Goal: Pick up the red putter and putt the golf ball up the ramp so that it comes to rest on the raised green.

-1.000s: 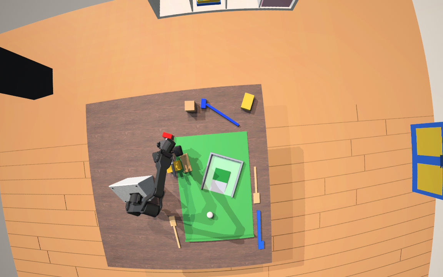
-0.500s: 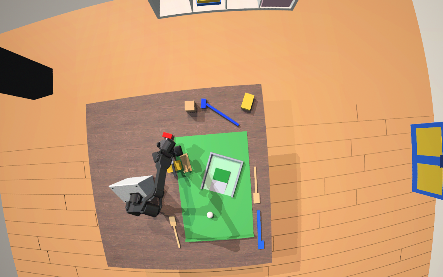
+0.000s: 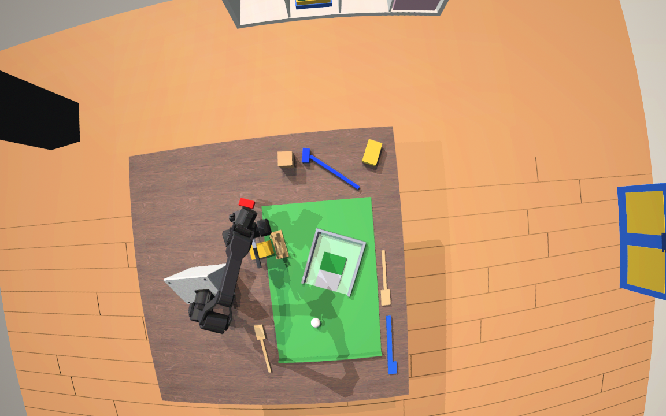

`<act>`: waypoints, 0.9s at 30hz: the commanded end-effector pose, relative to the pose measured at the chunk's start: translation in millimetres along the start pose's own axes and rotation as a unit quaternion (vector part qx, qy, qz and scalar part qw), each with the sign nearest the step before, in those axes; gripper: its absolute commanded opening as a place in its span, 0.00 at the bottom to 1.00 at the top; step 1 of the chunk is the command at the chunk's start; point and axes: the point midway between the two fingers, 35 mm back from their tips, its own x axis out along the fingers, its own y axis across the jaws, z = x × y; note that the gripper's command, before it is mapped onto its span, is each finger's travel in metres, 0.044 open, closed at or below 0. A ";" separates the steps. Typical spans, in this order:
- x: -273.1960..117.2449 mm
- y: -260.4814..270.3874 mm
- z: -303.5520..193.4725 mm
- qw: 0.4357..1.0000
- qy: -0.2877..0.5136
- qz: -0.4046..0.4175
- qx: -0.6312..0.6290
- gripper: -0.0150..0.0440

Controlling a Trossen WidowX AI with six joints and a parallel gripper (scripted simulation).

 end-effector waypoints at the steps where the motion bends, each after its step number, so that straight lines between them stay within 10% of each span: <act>1: -31.0 0.8 1.6 1.000 -0.004 -0.002 0.003 0.25; 27: -39.8 -46.4 -81.6 0.948 -0.124 0.130 0.264 0.25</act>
